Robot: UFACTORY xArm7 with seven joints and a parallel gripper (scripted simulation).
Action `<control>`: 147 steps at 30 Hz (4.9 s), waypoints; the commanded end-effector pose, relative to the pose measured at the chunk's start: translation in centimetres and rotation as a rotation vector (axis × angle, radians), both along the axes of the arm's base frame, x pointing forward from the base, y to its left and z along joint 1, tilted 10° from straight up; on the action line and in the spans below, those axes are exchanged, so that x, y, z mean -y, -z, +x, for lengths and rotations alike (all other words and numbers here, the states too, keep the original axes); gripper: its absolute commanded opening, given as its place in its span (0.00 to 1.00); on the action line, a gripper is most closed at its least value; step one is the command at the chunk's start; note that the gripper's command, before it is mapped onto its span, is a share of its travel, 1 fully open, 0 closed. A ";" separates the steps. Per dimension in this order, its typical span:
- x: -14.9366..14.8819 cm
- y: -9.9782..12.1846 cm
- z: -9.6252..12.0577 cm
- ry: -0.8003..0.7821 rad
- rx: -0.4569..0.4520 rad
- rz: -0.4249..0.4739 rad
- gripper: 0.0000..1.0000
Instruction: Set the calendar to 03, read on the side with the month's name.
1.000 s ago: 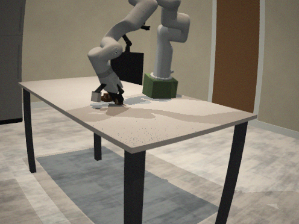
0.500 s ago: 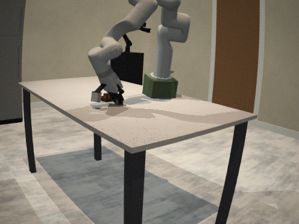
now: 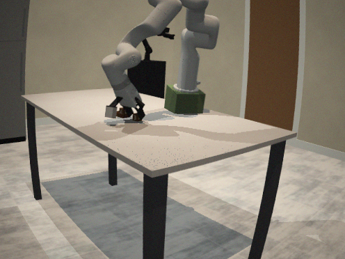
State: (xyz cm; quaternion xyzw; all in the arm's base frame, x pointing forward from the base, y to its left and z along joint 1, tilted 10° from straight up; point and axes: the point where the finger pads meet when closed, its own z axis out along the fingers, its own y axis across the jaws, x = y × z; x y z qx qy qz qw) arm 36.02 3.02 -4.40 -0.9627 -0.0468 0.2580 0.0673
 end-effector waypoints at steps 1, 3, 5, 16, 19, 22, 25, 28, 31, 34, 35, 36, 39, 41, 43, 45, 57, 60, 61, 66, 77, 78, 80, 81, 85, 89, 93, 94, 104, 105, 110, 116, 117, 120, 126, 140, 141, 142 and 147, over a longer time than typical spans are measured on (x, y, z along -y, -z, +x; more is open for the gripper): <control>0.0 -0.1 0.1 0.001 0.003 0.000 0.69; 0.0 -0.1 0.1 0.001 0.003 0.000 0.69; 0.0 -0.1 0.1 0.001 0.003 0.000 0.69; 0.0 -0.1 0.1 0.001 0.003 0.000 0.69; 0.1 -0.3 0.1 0.001 0.003 0.000 0.69; 0.1 -0.4 0.1 0.001 0.003 0.000 0.69; 0.2 -1.0 0.1 0.001 0.003 0.000 0.69; 0.3 -1.7 0.0 0.001 0.003 0.000 0.69; 0.5 -2.7 -0.1 0.001 0.003 0.000 0.69; 0.6 -3.8 -0.2 0.001 0.003 0.000 0.69; 0.7 -4.1 -0.2 0.001 0.003 0.000 0.69; 0.7 -4.5 -0.2 0.001 0.003 0.000 0.69; 0.8 -4.8 -0.3 0.001 0.003 0.000 0.69; 0.9 -5.4 -0.3 0.001 0.003 0.000 0.69; 1.0 -6.0 -0.4 0.001 0.003 0.000 0.69; 1.0 -6.4 -0.4 0.001 0.003 0.000 0.69; 1.1 -6.9 -0.5 0.002 0.008 0.000 0.69; 1.1 -7.0 -0.4 0.010 0.056 0.003 0.69; 1.1 -7.0 -0.3 0.015 0.084 0.005 0.69; 1.1 -7.1 -0.5 0.040 0.247 0.014 0.69; 1.2 -7.2 -1.0 0.050 0.316 0.018 0.69; 1.2 -7.2 -1.0 0.052 0.329 0.018 0.69; 1.2 -7.3 -0.9 0.060 0.370 0.020 0.69; 1.2 -7.3 -0.9 0.065 0.397 0.022 0.69; 1.1 -7.3 -0.9 0.083 0.517 0.029 0.69; 1.2 -7.3 -1.1 0.090 0.565 0.031 0.69; 1.2 -7.2 -1.6 0.095 0.606 0.034 0.69; 1.2 -7.2 -1.7 0.095 0.606 0.034 0.69; 1.3 -7.2 -1.7 0.095 0.606 0.034 1.00; 1.3 -7.2 -1.7 0.095 0.606 0.034 1.00; 1.3 -7.2 -1.7 0.095 0.606 0.034 1.00; 1.3 -7.2 -1.7 0.095 0.606 0.034 1.00; 1.3 -7.2 -1.7 0.095 0.606 0.034 1.00; 1.3 -7.2 -1.7 0.095 0.606 0.034 1.00; 1.3 -7.2 -1.7 0.095 0.606 0.034 0.47; 1.3 -7.2 -1.7 0.095 0.606 0.034 0.47; 1.3 -7.2 -1.7 0.095 0.606 0.034 0.47; 1.3 -7.2 -1.7 0.095 0.606 0.034 0.47; 1.3 -7.2 -1.7 0.095 0.606 0.034 0.47</control>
